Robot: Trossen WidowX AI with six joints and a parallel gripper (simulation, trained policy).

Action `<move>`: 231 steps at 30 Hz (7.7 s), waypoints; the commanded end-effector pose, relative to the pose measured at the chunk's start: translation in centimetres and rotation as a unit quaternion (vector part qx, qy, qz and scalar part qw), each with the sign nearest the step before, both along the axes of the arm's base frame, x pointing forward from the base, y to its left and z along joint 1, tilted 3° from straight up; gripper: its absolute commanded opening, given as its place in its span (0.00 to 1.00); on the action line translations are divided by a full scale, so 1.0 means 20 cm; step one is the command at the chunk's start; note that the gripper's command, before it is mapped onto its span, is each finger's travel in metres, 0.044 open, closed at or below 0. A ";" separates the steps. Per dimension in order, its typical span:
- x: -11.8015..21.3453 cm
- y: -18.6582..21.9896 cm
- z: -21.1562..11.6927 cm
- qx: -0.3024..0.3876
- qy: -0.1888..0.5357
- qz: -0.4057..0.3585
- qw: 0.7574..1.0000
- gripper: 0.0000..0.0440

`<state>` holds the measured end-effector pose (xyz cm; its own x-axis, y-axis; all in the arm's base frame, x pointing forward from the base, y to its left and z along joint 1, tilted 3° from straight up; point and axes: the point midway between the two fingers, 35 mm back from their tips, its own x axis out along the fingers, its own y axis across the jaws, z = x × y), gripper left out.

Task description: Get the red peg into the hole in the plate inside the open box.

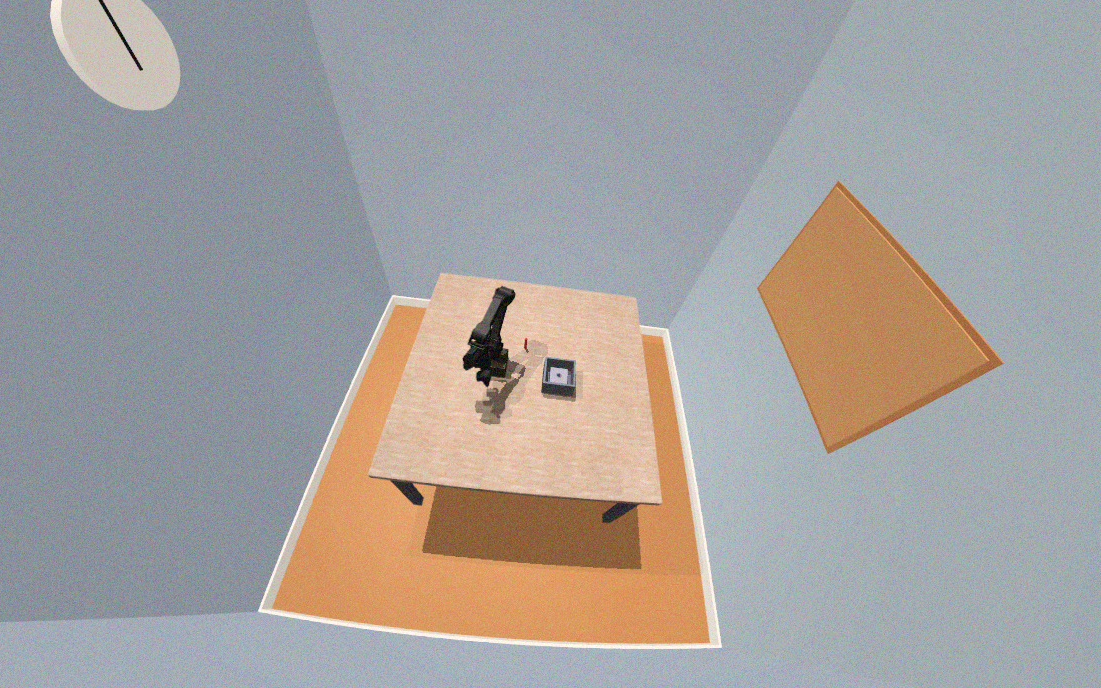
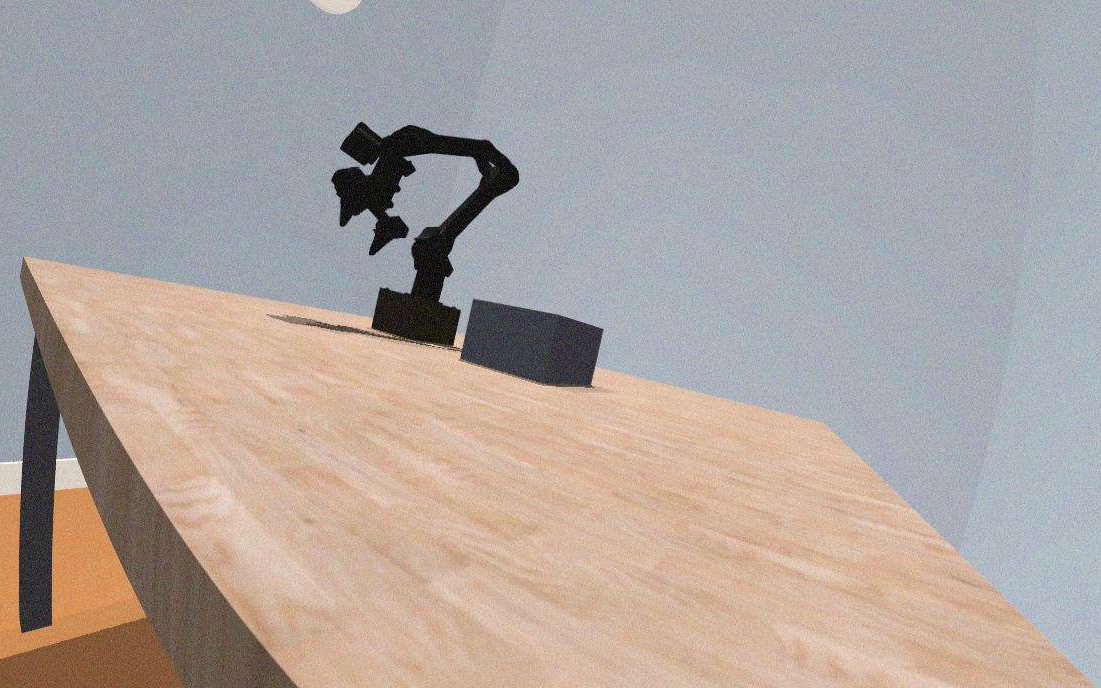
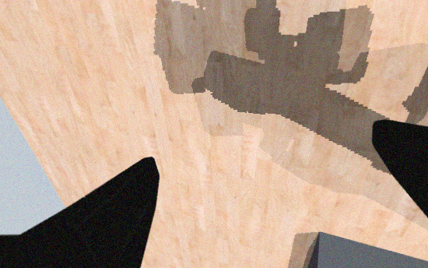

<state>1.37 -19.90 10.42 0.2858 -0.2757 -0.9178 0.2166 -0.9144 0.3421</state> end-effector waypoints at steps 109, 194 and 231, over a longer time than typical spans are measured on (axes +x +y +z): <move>0.71 1.69 -0.59 -0.029 0.170 0.770 0.614 0.28; 1.67 0.85 -0.17 -0.153 0.160 0.727 0.650 0.03; 2.06 0.54 -0.15 -0.215 0.171 0.721 0.636 1.00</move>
<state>37.68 -5.82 5.27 0.1537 -0.1202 -0.9808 0.8385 0.5410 0.0650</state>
